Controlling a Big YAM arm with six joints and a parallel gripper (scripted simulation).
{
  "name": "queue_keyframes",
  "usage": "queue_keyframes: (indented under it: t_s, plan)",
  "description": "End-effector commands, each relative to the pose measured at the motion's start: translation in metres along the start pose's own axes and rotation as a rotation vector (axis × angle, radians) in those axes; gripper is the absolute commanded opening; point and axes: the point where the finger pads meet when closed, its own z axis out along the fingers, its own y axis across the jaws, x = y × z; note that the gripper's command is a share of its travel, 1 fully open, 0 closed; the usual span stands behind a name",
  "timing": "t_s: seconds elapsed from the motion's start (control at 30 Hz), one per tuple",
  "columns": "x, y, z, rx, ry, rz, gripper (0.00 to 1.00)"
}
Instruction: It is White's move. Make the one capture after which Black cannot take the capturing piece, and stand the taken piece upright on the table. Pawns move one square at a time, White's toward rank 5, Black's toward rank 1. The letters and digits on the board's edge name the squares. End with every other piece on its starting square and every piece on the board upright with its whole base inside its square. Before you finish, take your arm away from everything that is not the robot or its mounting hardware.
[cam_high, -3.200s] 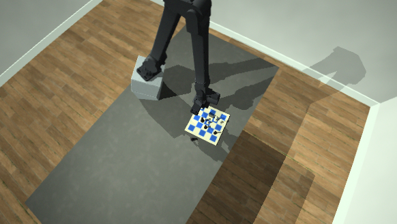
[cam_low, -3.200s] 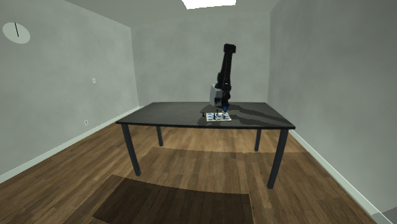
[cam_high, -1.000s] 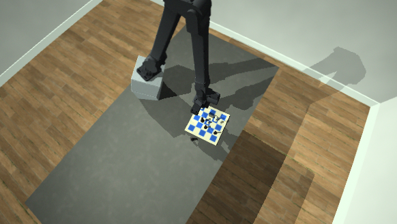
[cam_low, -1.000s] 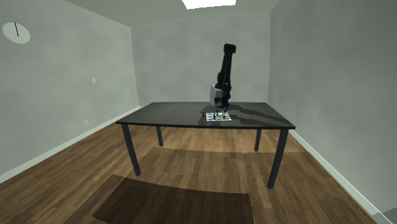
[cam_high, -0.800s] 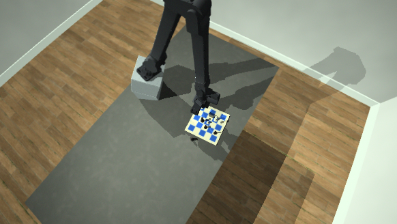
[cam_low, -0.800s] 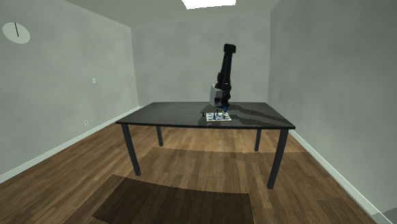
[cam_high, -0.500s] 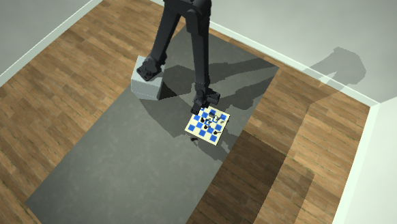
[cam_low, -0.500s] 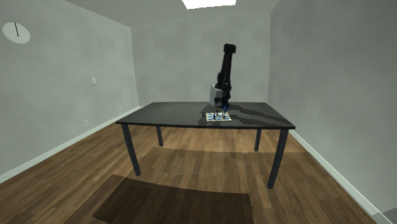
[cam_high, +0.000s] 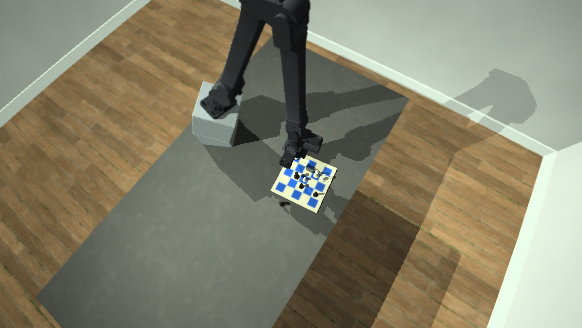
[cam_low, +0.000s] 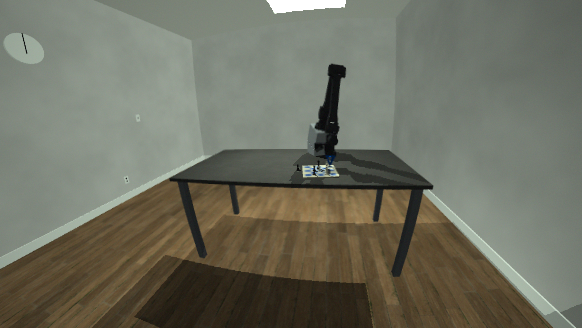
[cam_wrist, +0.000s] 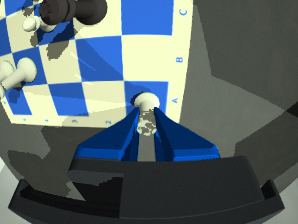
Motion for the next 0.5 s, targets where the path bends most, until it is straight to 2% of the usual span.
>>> queue_keyframes:
  t_s: [0.0,0.47]
  plan:
    - [0.0033,0.0137,-0.0055,-0.029,-0.002,-0.019,0.00]
    - [0.0031,0.0116,-0.0052,-0.022,-0.002,-0.018,0.00]
